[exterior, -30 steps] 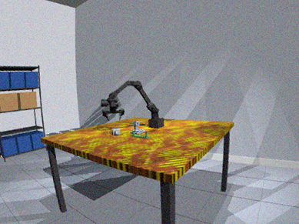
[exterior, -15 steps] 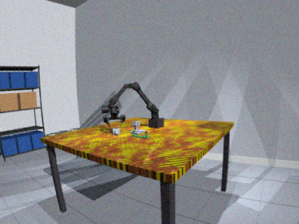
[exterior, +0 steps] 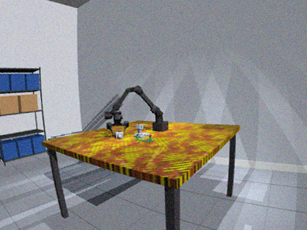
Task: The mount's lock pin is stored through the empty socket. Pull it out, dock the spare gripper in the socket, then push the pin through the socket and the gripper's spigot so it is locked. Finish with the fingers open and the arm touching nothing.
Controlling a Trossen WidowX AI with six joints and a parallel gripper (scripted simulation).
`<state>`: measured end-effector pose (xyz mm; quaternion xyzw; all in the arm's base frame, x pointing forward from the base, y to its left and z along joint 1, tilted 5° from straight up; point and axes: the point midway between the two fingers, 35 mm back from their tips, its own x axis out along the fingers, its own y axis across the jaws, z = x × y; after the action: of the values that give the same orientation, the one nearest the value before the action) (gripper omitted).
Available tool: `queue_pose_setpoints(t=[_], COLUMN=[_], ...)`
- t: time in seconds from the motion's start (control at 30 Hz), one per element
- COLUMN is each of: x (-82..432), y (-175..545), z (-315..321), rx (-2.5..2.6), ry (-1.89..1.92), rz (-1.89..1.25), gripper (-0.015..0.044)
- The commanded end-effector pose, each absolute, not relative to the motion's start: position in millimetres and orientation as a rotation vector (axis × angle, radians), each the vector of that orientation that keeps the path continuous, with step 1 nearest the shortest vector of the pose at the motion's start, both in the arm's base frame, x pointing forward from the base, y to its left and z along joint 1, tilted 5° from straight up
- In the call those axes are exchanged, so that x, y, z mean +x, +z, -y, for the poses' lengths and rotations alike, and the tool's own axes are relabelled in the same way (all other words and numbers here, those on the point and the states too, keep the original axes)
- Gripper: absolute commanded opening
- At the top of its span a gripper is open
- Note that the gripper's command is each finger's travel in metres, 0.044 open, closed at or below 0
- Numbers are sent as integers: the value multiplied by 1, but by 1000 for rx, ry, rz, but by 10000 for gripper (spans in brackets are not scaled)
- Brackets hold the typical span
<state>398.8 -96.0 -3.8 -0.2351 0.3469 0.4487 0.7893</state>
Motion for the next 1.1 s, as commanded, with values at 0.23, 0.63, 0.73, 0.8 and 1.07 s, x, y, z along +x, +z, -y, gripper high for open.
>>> queue_pose_setpoints(t=[0.23, 0.63, 0.73, 0.8, 1.07], x=[399, 398, 398, 398, 399], y=[-23, -33, -33, -33, -32], z=[97, 97, 97, 97, 97], rx=[-504, -504, -504, -504, -504], ry=[970, 970, 970, 970, 970], rz=[-744, -744, -744, -744, -744], gripper=[440, 361, 282, 250, 157])
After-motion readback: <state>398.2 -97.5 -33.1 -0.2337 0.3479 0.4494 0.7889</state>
